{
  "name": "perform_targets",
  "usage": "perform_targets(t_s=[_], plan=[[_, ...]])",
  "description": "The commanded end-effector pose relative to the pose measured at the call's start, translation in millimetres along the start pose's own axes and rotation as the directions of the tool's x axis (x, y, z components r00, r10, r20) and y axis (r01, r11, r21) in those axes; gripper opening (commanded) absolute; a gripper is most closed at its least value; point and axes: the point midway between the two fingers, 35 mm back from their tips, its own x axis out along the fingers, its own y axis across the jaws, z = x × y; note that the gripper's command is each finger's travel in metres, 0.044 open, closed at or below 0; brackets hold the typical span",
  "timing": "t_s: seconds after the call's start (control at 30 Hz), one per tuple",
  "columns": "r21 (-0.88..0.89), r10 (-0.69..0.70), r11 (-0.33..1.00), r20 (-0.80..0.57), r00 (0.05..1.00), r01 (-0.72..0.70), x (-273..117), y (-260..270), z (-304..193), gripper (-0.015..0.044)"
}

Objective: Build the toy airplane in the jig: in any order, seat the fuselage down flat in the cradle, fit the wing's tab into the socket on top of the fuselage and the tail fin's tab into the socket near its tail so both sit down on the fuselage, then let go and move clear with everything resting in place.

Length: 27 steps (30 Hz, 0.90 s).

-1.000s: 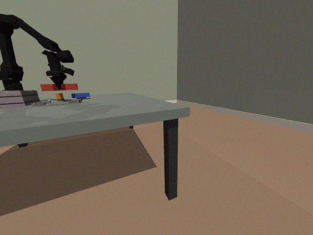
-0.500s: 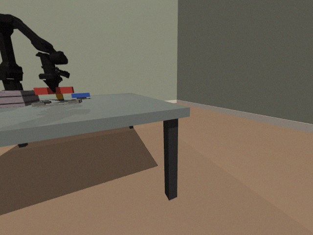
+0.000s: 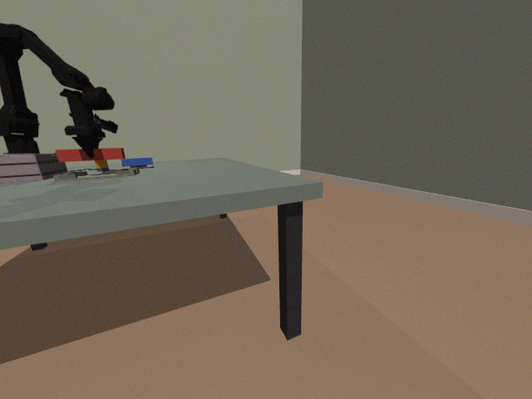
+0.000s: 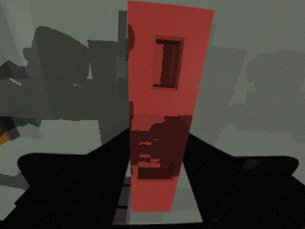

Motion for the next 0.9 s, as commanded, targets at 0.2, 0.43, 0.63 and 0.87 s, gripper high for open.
perform_targets(t_s=[0.2,0.43,0.63,0.87], plan=[[-0.005,0.003,1.000,0.004,1.000,-0.002,5.9,0.1,1.1,0.0195],[-0.005,0.003,1.000,0.003,1.000,-0.003,17.4,0.0,1.6,0.0195],[-0.005,0.003,1.000,0.003,1.000,-0.003,27.1,0.2,1.7,0.0195],[-0.005,0.003,1.000,0.003,1.000,-0.003,38.3,0.6,1.3,0.0195]])
